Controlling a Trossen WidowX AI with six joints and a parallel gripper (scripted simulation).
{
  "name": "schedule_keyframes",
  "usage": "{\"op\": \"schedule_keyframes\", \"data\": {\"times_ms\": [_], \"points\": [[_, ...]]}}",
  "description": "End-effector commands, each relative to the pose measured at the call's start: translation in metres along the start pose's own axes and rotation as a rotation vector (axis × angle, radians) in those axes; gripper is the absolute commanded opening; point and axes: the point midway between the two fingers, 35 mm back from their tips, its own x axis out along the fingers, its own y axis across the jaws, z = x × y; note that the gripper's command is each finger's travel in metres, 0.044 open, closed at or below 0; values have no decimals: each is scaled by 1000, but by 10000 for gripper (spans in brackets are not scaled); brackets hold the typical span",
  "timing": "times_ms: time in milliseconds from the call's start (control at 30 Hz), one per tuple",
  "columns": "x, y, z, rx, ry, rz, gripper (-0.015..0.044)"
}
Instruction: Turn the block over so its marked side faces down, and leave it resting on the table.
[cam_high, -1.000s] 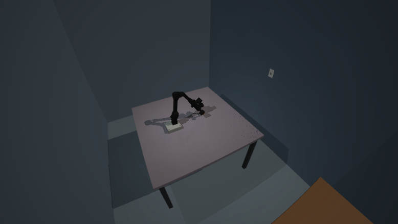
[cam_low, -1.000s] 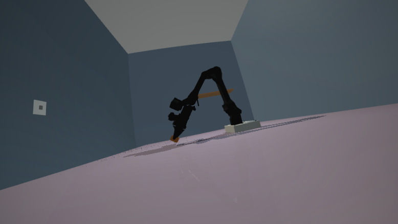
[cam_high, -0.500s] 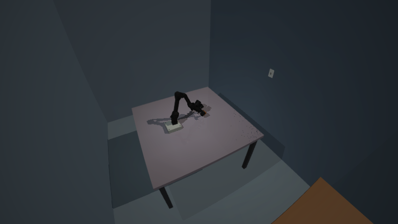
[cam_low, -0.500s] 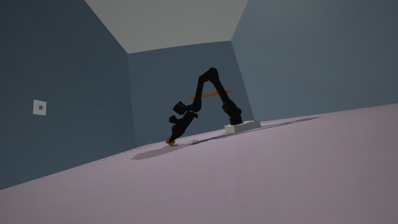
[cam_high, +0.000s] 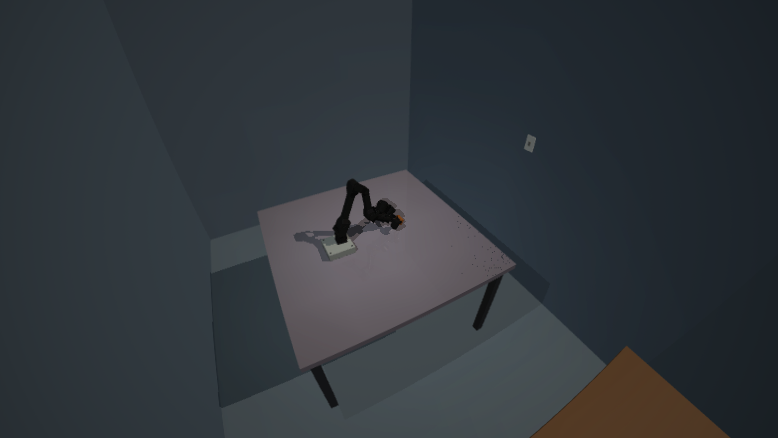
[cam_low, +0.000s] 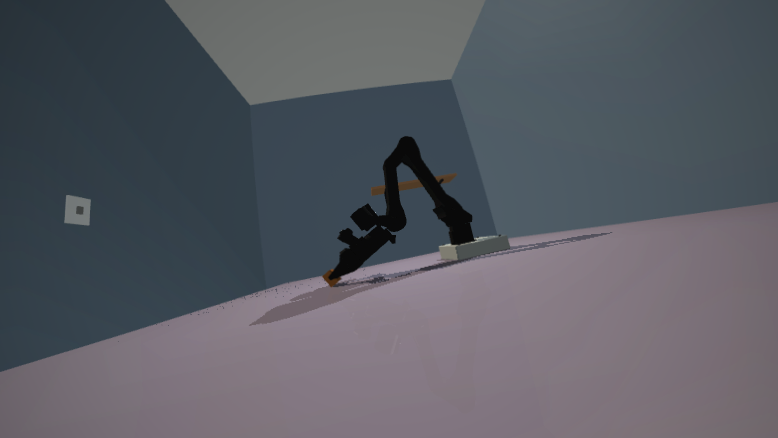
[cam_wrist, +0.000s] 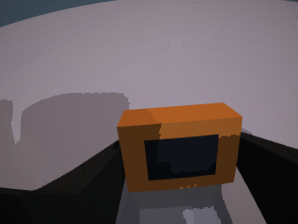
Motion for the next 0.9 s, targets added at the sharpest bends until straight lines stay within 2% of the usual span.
{"op": "schedule_keyframes", "data": {"times_ms": [0, 433, 867], "points": [[-4, -1, -12, -1, -17, -6, 0], [-19, -2, -11, 3, -159, -6, 0], [-19, -2, -11, 3, -162, -6, 0]]}}
